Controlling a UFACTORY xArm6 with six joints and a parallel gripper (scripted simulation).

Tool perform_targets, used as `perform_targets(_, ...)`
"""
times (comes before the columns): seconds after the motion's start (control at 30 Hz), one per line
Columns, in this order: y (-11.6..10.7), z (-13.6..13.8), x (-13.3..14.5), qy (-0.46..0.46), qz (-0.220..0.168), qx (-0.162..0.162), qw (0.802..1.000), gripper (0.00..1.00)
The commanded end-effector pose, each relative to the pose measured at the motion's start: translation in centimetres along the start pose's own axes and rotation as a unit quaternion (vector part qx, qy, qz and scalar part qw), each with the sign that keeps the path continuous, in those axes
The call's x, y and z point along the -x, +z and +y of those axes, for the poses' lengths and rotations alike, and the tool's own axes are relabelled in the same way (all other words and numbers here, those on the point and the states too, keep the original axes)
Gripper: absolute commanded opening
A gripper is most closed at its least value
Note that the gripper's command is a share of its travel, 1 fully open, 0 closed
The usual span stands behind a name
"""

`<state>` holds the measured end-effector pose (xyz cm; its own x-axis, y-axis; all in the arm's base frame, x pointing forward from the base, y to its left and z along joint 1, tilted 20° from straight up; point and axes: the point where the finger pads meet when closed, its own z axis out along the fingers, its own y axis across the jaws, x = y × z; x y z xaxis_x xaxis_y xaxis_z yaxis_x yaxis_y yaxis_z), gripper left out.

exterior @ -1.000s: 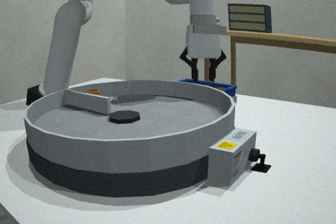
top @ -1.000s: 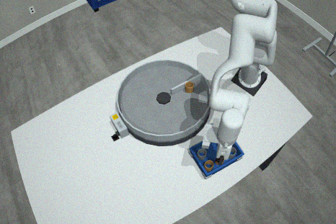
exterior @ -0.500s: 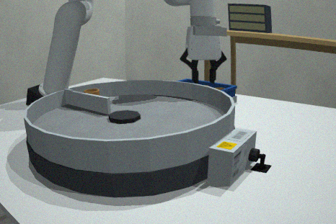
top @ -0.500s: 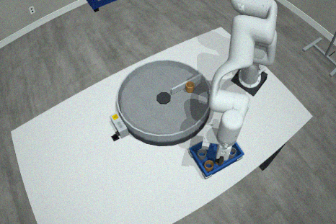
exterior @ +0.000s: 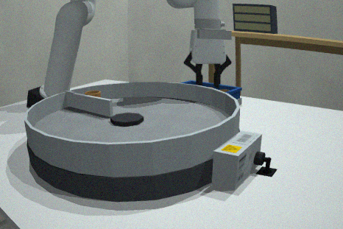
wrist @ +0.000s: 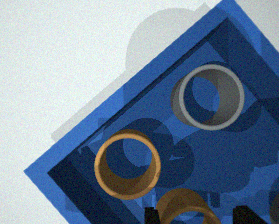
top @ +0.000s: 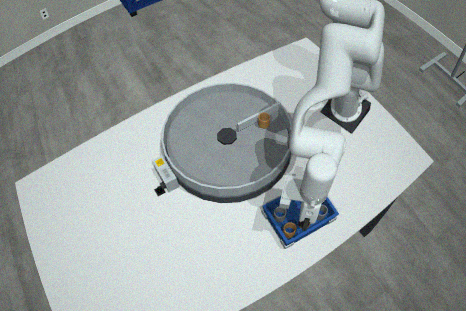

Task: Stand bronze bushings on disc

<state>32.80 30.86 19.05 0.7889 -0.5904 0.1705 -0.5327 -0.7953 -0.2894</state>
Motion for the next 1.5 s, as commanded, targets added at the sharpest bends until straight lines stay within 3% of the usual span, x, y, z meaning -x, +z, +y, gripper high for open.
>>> perform_targets(0.0,-0.1,-0.1,0.0,0.0,0.0,-0.002,1.0,0.48)
perform_targets(0.8,2.2,-0.2,0.0,0.0,0.0,-0.002,1.0,0.48)
perform_targets(1.3,2.3,-0.2,0.0,0.0,0.0,-0.002,1.0,0.48)
perform_targets(1.33,2.3,-0.2,0.0,0.0,0.0,-0.002,1.0,0.0)
perform_targets(1.47,2.3,-0.2,0.0,0.0,0.0,-0.002,1.0,0.0)
